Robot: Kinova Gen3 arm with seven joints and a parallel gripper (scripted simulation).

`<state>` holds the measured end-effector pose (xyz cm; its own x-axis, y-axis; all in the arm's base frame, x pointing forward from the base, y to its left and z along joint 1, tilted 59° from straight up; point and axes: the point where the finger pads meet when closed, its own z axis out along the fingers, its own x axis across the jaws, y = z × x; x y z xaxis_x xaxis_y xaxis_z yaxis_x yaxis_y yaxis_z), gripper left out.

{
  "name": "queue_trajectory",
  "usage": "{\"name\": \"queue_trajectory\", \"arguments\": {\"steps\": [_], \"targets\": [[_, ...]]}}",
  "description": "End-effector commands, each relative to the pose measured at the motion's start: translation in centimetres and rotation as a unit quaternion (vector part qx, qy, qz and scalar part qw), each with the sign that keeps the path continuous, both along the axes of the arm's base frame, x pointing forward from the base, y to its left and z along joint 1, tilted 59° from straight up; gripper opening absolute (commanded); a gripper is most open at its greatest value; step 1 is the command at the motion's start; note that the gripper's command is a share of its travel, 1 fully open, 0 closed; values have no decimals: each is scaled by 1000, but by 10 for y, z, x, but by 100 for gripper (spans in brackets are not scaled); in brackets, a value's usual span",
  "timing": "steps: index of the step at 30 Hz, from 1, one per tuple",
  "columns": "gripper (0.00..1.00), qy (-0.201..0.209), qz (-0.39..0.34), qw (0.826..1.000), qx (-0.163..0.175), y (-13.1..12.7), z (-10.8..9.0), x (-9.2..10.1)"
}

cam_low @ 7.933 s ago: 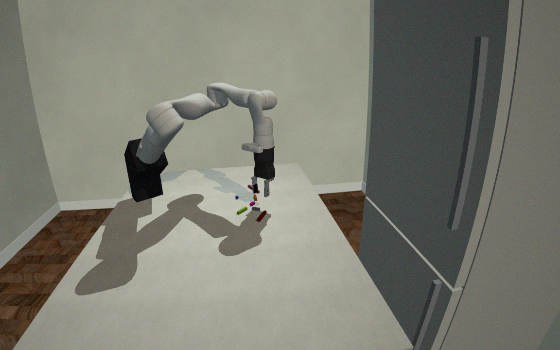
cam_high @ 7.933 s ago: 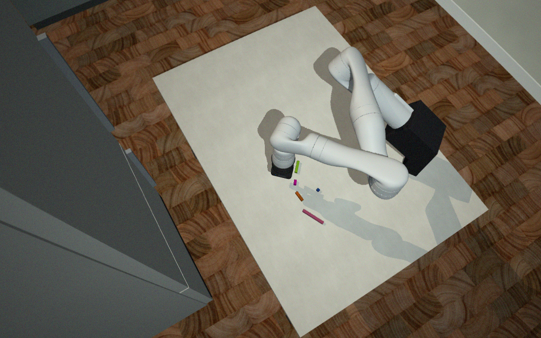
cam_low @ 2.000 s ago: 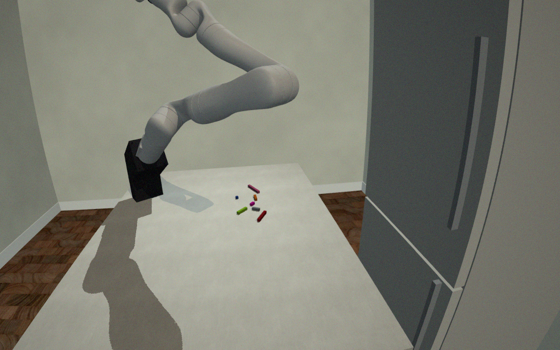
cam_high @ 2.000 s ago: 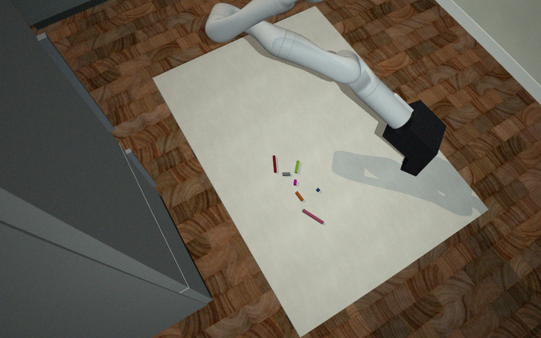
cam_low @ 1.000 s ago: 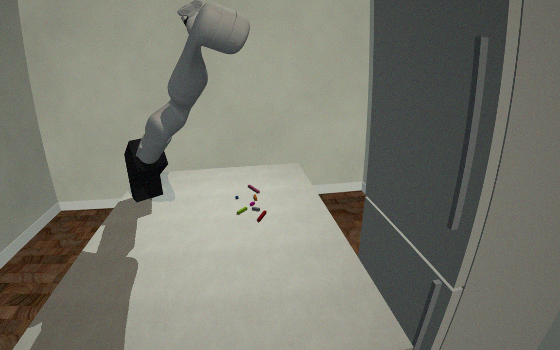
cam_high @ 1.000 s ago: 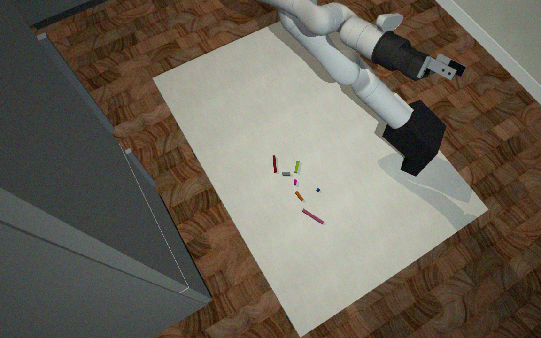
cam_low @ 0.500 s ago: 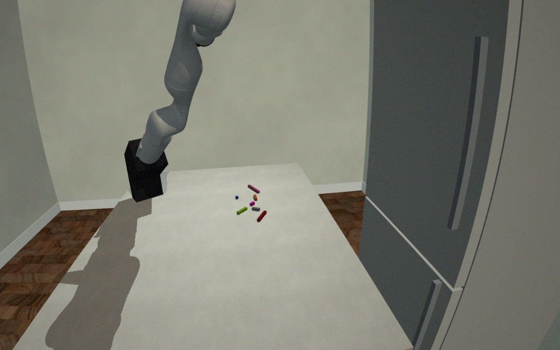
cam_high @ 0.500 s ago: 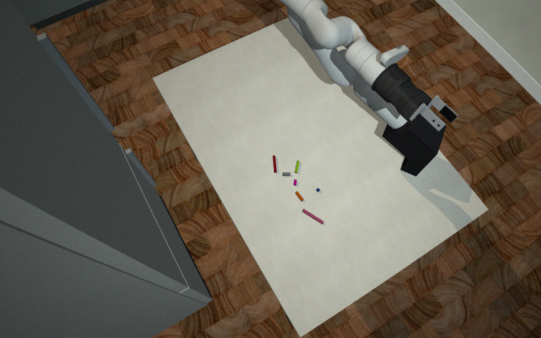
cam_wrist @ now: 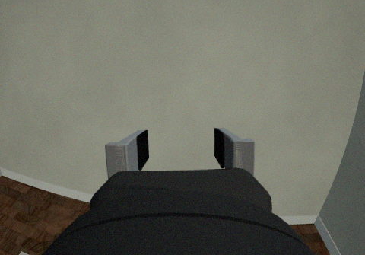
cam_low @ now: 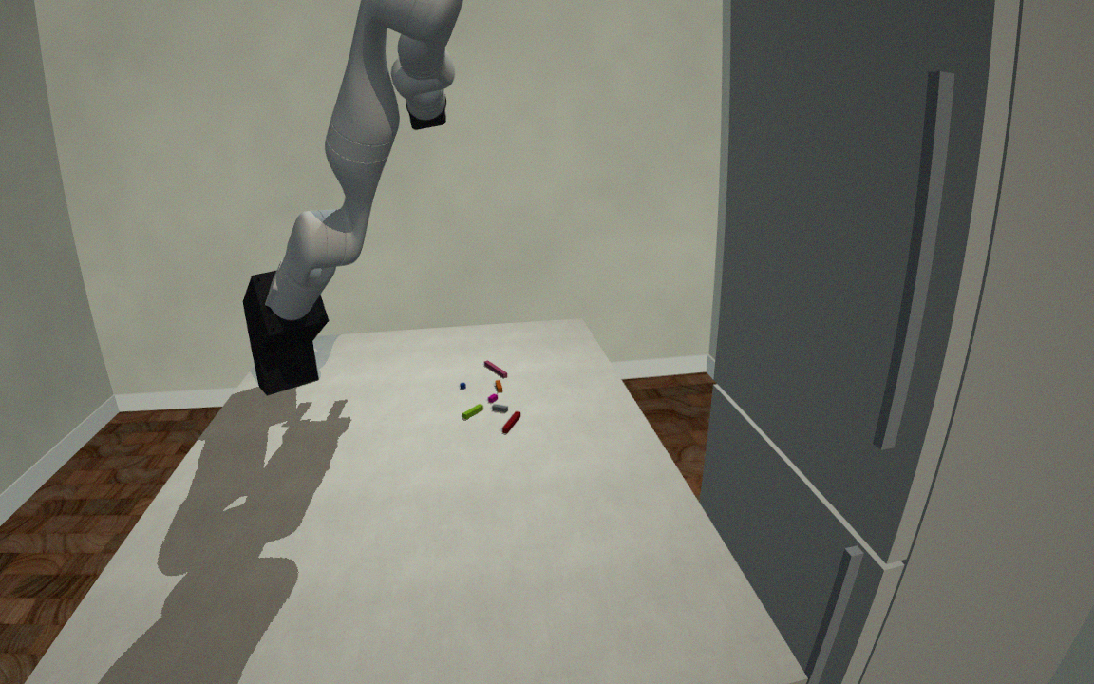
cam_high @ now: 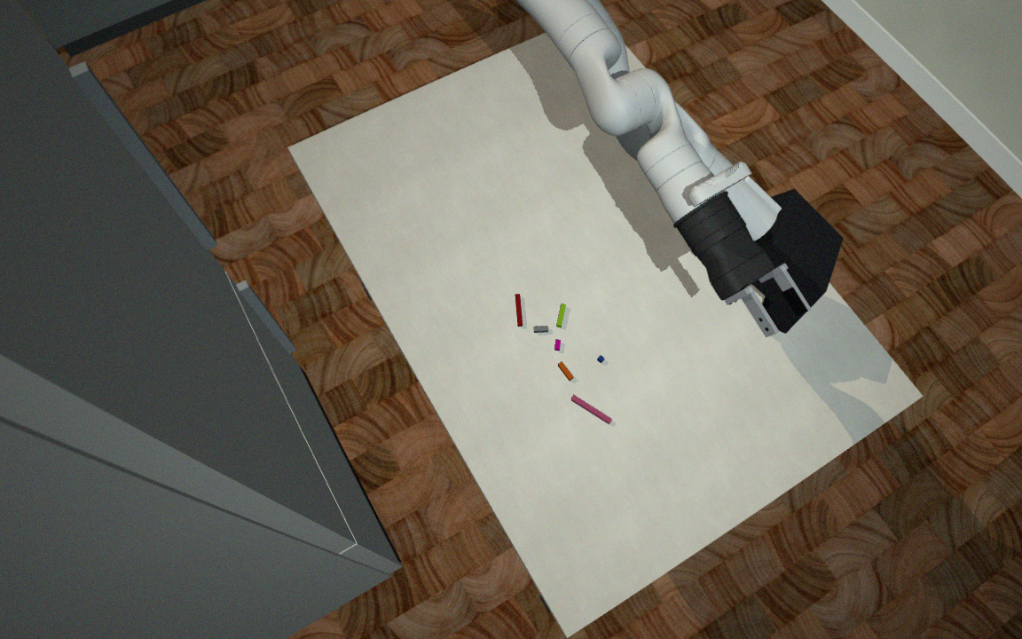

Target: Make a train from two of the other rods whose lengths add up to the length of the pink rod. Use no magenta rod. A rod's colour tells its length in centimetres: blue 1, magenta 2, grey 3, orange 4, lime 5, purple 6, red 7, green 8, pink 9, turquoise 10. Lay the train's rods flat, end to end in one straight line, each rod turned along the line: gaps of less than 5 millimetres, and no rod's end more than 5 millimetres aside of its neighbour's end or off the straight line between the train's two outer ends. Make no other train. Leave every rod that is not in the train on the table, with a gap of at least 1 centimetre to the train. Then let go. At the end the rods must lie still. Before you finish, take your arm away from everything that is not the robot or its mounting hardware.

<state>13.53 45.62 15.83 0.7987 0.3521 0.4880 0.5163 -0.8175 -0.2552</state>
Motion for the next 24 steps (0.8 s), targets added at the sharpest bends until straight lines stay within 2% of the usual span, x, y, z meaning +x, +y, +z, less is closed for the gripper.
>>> {"name": "queue_trajectory", "arguments": {"steps": [1, 5, 7, 8, 18, 22, 24], "targets": [[100, -9, -42, 999, -21, -14, -18, 34], [100, -17, -95, 995, -41, -36, -33, 68], [100, -17, -95, 995, -41, -36, -33, 68], [100, -22, -128, 990, -53, -51, -41, 88], [100, -48, -257, 960, -98, -122, -69, 159], [100, -61, -307, 943, -116, -155, -77, 183], [100, -61, -307, 943, -116, -155, -77, 183]]}}
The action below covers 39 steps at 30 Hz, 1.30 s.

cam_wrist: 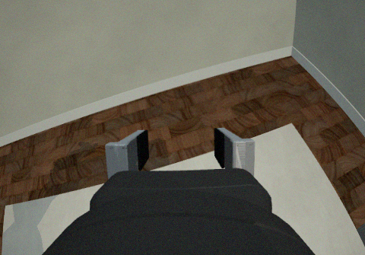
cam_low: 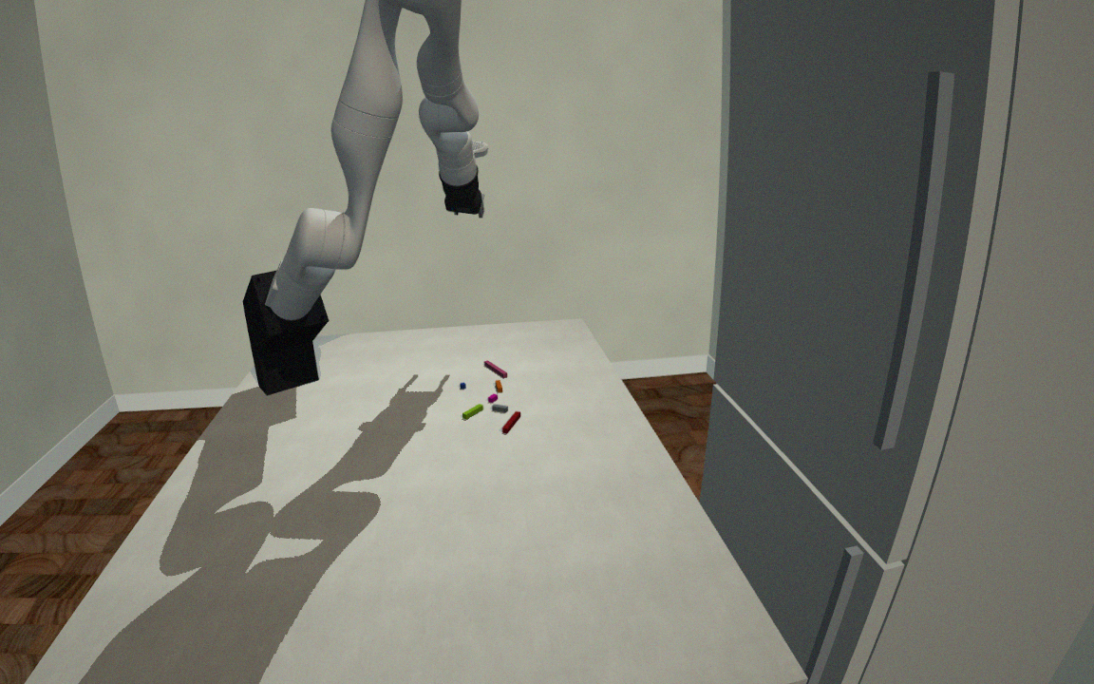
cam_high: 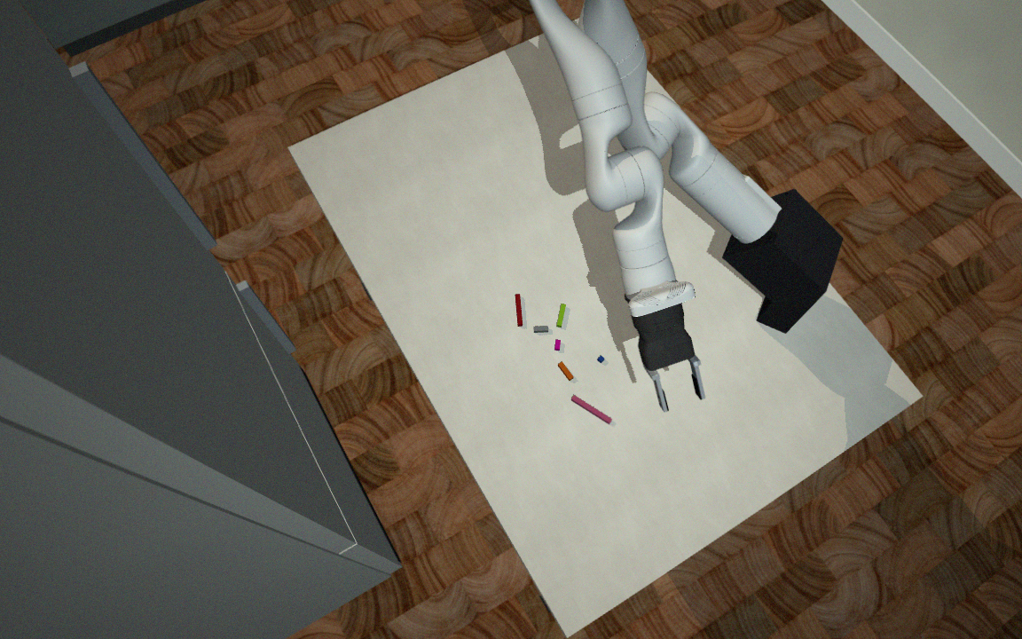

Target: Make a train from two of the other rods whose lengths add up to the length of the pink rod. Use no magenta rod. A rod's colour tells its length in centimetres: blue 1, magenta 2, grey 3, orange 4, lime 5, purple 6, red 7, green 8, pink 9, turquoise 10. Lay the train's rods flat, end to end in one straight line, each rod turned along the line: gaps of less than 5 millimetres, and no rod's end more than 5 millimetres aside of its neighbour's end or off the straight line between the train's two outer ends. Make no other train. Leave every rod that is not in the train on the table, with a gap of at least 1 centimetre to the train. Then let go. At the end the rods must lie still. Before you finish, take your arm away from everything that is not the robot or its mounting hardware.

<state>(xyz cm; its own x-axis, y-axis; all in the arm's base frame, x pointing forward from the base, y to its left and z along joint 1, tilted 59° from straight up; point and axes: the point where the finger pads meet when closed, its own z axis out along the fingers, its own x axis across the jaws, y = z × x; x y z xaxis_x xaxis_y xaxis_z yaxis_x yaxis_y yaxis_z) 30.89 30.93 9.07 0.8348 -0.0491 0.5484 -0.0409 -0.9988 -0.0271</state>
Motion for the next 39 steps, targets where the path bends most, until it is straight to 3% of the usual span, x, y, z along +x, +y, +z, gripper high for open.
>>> {"name": "queue_trajectory", "arguments": {"steps": [1, 15, 17, 27, 32, 39], "targets": [[100, -11, -36, 999, -22, -26, -13, 21], [100, -68, -213, 970, -95, -160, -23, 81], [100, -68, -213, 970, -95, -160, -23, 81], [100, -119, -330, 924, -153, -263, -15, 100], [100, -135, -361, 907, -170, -292, -10, 101], [100, -144, -378, 897, -179, -308, -6, 101]]}}
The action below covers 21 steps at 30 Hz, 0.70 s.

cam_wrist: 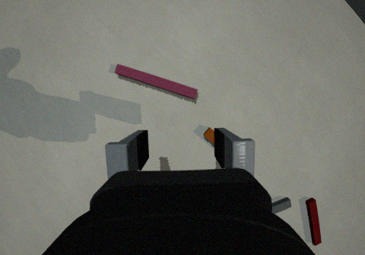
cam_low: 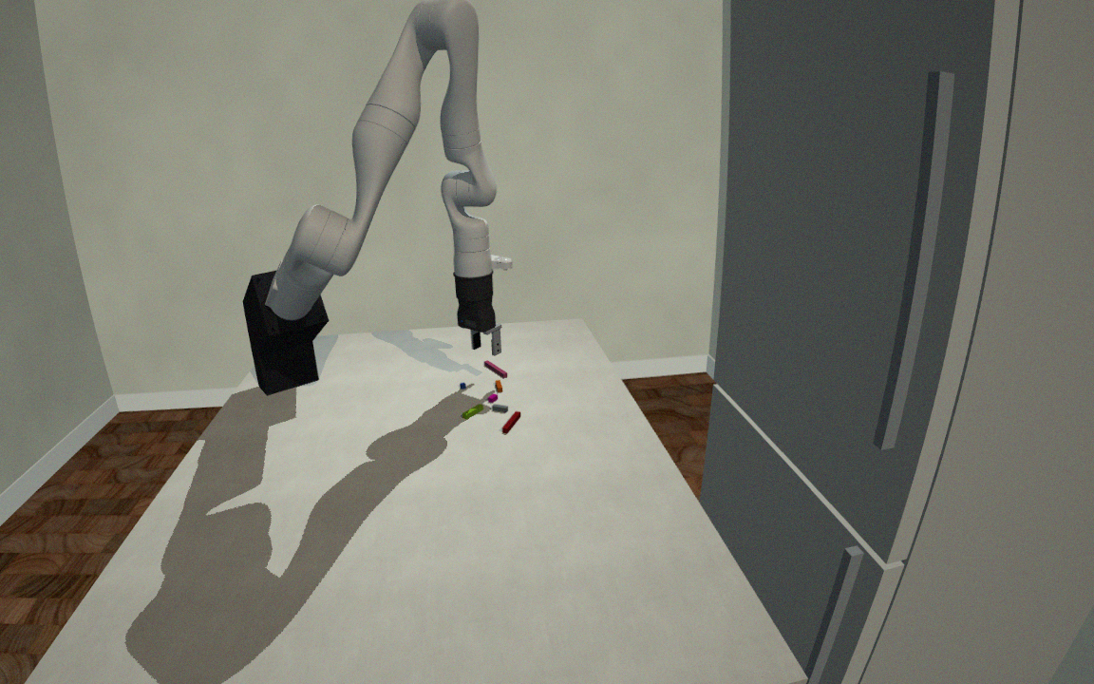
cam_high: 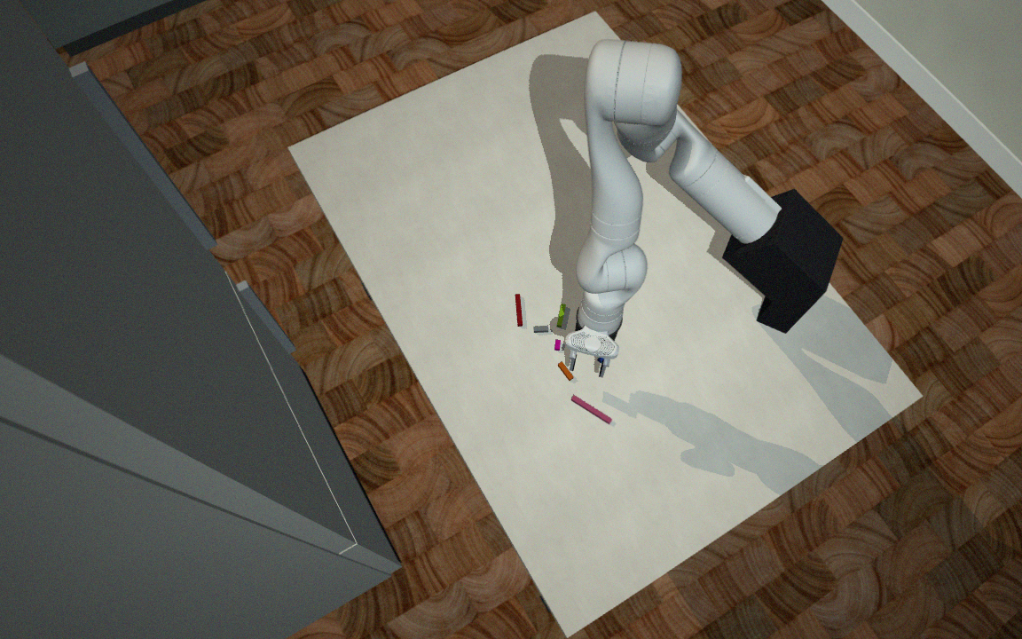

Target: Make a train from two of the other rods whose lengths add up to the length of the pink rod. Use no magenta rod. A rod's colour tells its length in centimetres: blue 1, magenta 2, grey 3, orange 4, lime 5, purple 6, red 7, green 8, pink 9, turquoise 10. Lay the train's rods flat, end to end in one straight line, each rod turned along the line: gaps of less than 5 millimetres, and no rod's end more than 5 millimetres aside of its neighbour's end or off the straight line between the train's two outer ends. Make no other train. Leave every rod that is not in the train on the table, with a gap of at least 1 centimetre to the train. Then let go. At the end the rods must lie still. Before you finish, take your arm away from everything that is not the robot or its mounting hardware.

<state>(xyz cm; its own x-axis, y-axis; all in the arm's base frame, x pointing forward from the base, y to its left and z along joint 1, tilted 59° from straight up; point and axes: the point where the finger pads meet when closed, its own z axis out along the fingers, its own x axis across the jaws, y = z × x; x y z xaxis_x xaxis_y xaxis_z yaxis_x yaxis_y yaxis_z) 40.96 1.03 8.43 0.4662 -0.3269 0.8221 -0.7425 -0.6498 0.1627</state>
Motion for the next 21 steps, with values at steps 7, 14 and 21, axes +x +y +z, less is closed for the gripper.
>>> {"name": "queue_trajectory", "arguments": {"steps": [7, 14, 21], "targets": [[100, -6, -16, 1000, -15, -17, 2, 0], [100, -6, -17, 1000, -15, -18, 2, 0], [100, -6, -17, 1000, -15, -18, 2, 0]]}}
